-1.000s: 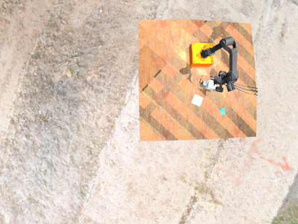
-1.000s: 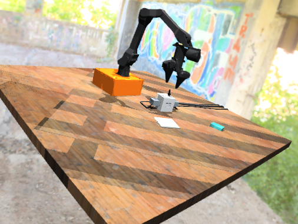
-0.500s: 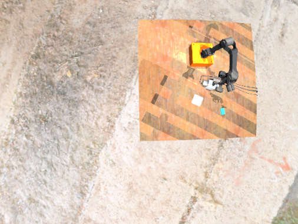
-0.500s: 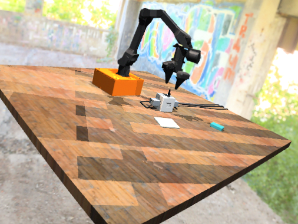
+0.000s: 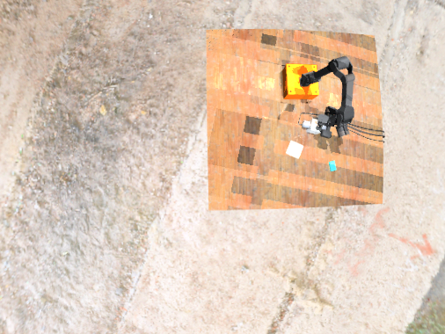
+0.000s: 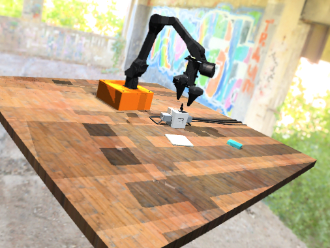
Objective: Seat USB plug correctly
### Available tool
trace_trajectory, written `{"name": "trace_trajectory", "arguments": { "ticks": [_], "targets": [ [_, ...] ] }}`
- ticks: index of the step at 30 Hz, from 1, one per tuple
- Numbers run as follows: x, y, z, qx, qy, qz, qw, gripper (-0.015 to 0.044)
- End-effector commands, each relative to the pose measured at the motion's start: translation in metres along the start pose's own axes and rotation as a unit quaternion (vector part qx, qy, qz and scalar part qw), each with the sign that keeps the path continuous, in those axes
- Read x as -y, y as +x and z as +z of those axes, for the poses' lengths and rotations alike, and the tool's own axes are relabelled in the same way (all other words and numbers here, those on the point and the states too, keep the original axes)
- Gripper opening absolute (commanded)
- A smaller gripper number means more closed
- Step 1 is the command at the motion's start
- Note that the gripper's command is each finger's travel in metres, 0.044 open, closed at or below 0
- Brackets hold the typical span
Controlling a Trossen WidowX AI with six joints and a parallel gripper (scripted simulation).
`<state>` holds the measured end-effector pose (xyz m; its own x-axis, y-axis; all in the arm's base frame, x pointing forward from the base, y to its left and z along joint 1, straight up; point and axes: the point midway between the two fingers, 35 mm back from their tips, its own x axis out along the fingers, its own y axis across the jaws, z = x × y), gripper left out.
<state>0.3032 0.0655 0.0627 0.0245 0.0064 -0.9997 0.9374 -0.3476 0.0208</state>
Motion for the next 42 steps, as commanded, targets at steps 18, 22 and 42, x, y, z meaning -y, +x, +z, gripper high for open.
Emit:
{"name": "trace_trajectory", "arguments": {
  "ticks": [18, 22, 42],
  "targets": [
    [0.0003, 0.0086, 0.0002, 0.000, 0.000, -0.001, 1.000, 0.0230],
    [0.0003, 0.0086, 0.0002, 0.000, 0.000, -0.001, 1.000, 0.0125],
    [0.0003, 0.0086, 0.0002, 0.000, 0.000, -0.001, 1.000, 0.0000]
  ]
}}
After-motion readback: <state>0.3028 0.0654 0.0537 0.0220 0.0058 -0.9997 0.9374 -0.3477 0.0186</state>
